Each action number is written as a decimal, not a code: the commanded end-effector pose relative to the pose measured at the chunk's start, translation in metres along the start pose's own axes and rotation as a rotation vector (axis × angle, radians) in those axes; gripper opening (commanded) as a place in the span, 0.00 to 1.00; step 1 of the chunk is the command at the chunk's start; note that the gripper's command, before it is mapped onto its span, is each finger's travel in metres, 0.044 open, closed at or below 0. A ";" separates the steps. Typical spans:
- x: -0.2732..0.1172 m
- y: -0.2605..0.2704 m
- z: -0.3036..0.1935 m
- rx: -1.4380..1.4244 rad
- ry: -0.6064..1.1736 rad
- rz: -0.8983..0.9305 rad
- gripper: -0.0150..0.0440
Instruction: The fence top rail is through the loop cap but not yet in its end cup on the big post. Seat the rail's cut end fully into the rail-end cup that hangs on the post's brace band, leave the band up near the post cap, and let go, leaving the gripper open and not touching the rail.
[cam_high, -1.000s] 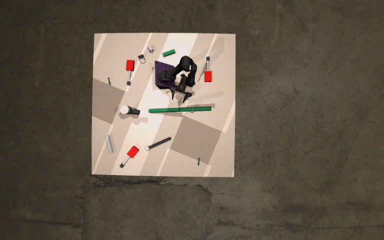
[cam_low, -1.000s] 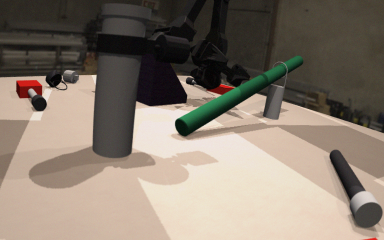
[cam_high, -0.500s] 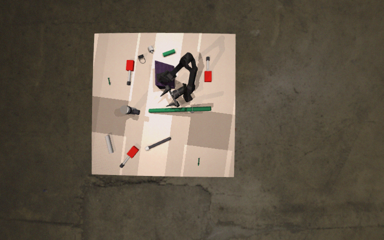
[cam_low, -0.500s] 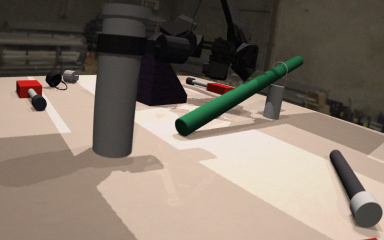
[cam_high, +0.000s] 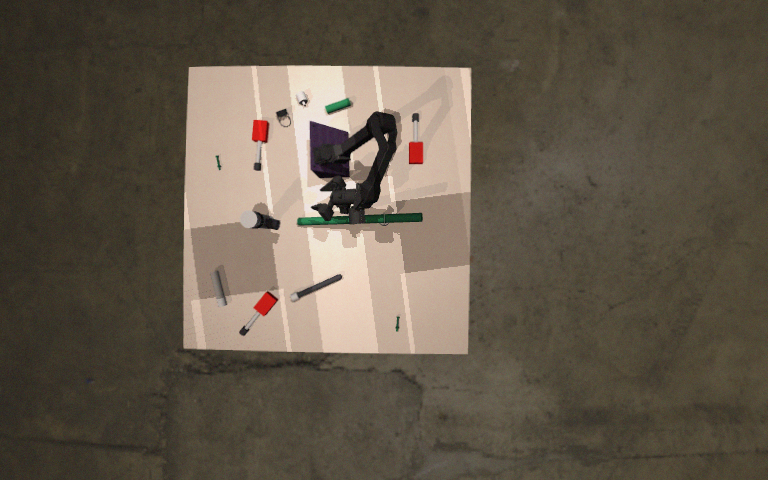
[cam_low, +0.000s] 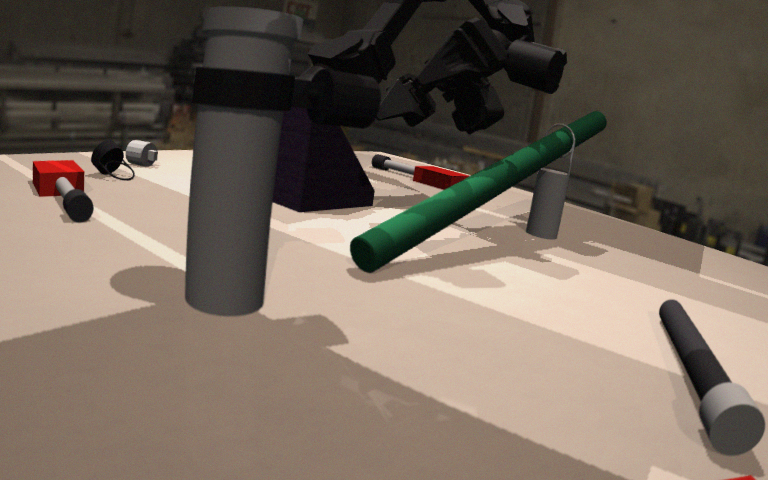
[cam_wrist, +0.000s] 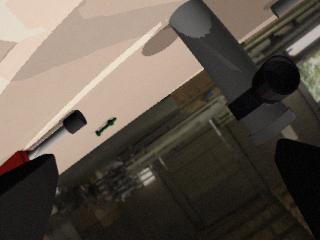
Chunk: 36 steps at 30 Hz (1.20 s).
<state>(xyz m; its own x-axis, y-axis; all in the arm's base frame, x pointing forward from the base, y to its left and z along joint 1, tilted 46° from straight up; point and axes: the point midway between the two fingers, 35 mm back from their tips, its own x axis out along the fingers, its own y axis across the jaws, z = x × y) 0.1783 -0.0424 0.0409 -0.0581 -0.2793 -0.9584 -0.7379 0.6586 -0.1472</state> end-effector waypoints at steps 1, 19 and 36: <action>0.005 -0.004 0.002 0.186 -0.105 0.188 1.00; -0.019 -0.109 -0.048 1.163 -0.933 0.756 1.00; 0.039 -0.133 -0.068 0.634 -1.047 0.393 1.00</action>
<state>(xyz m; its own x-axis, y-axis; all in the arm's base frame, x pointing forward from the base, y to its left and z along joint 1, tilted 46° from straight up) 0.2299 -0.1702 0.0639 0.5766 0.5034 -0.6435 -0.1355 0.8356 0.5323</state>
